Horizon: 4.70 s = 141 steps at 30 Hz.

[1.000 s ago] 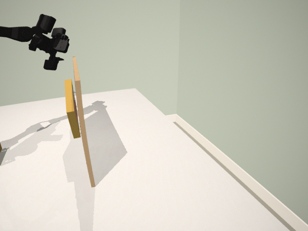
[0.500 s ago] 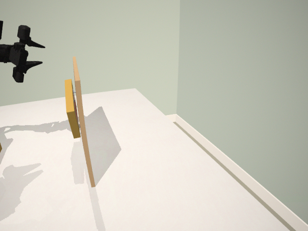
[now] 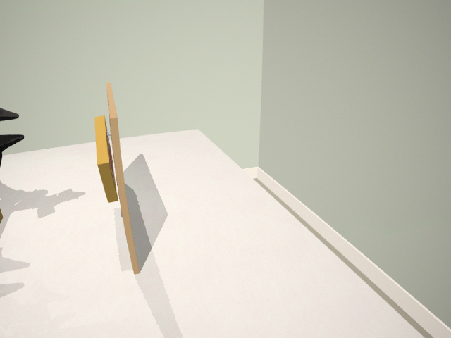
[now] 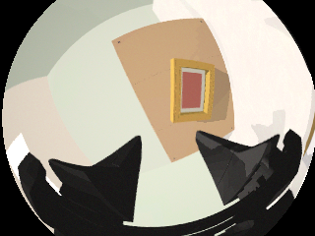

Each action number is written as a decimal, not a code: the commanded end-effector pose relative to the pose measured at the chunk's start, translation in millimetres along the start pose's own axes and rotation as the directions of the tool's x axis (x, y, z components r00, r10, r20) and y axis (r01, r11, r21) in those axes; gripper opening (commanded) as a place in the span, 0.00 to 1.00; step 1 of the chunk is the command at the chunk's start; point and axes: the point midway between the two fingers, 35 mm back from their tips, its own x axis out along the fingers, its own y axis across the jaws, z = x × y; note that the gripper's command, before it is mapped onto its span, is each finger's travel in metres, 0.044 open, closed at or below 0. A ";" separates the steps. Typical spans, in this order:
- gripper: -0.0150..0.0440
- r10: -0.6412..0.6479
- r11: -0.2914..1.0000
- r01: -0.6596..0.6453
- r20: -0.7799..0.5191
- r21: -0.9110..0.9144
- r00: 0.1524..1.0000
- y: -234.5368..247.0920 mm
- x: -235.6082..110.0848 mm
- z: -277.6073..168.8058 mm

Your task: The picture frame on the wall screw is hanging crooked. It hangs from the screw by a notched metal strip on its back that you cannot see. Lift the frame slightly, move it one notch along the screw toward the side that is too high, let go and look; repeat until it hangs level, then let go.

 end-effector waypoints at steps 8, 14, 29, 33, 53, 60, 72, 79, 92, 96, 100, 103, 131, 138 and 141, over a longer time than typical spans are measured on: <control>0.69 0.045 0.999 -0.046 0.041 0.025 0.998 -16.3 -9.8 14.1; 0.69 0.045 0.999 -0.046 0.041 0.025 0.998 -16.3 -9.8 14.1; 0.69 0.045 0.999 -0.046 0.041 0.025 0.998 -16.3 -9.8 14.1; 0.69 0.045 0.999 -0.046 0.041 0.025 0.998 -16.3 -9.8 14.1; 0.69 0.045 0.999 -0.046 0.041 0.025 0.998 -16.3 -9.8 14.1; 0.69 0.045 0.999 -0.046 0.041 0.025 0.998 -16.3 -9.8 14.1; 0.69 0.045 0.999 -0.046 0.041 0.025 0.998 -16.3 -9.8 14.1; 0.69 0.045 0.999 -0.046 0.041 0.025 0.998 -16.3 -9.8 14.1; 0.69 0.045 0.999 -0.046 0.041 0.025 0.998 -16.3 -9.8 14.1; 0.69 0.038 0.999 -0.040 0.047 0.032 0.998 -17.4 -2.9 19.2; 0.69 0.028 0.999 -0.030 0.049 0.041 0.998 -22.1 15.9 26.7; 0.69 0.028 0.999 -0.030 0.049 0.039 0.998 -26.9 29.9 29.0; 0.69 0.043 0.999 -0.044 0.042 0.028 0.998 -44.0 97.7 21.2; 0.69 0.056 0.998 -0.057 0.036 0.027 0.998 -47.9 142.5 23.3; 0.69 0.057 0.998 -0.058 0.036 0.027 0.998 -49.3 146.8 23.5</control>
